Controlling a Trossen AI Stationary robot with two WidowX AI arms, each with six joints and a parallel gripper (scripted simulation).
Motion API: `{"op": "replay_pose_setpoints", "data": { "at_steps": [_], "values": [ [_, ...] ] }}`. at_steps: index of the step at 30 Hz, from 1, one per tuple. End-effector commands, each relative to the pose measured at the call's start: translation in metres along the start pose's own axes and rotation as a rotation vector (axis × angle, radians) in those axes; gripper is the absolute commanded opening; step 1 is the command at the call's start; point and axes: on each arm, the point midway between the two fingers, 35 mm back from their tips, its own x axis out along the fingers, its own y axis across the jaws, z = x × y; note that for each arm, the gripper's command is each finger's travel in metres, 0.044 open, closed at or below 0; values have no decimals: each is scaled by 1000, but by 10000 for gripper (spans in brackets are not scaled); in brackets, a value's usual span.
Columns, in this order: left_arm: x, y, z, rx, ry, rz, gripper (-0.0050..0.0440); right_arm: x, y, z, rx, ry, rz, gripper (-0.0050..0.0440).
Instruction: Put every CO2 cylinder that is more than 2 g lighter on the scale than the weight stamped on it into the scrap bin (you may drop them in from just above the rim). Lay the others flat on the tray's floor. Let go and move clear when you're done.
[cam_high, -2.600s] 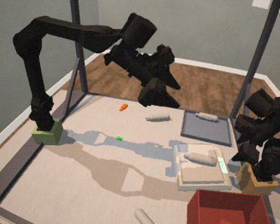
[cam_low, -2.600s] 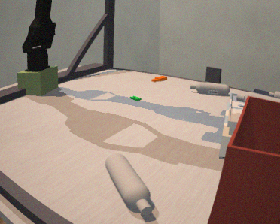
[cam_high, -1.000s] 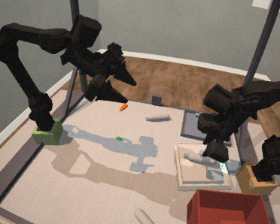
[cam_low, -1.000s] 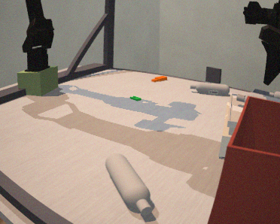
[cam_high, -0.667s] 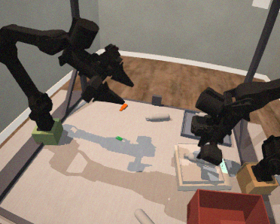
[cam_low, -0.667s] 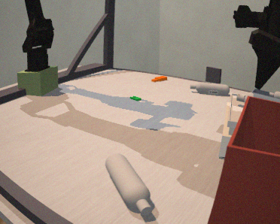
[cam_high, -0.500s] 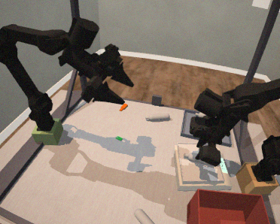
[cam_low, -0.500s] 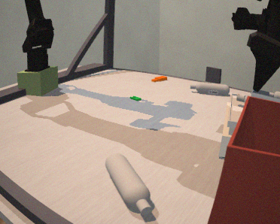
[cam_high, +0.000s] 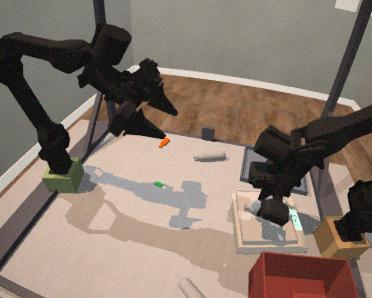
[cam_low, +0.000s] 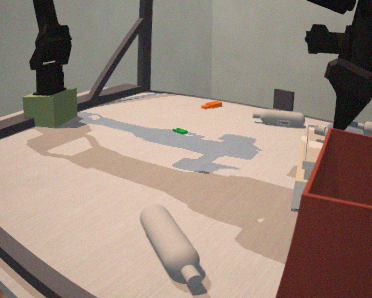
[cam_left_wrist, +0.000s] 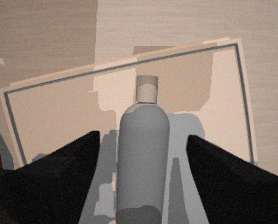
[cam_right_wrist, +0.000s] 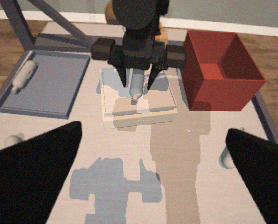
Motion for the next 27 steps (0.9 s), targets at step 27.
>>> {"op": "replay_pose_setpoints", "data": {
  "at_steps": [27],
  "values": [
    [8,0,6,0,-22,-2,121,-4,0,5,-1,-16,0,440]
  ]
}}
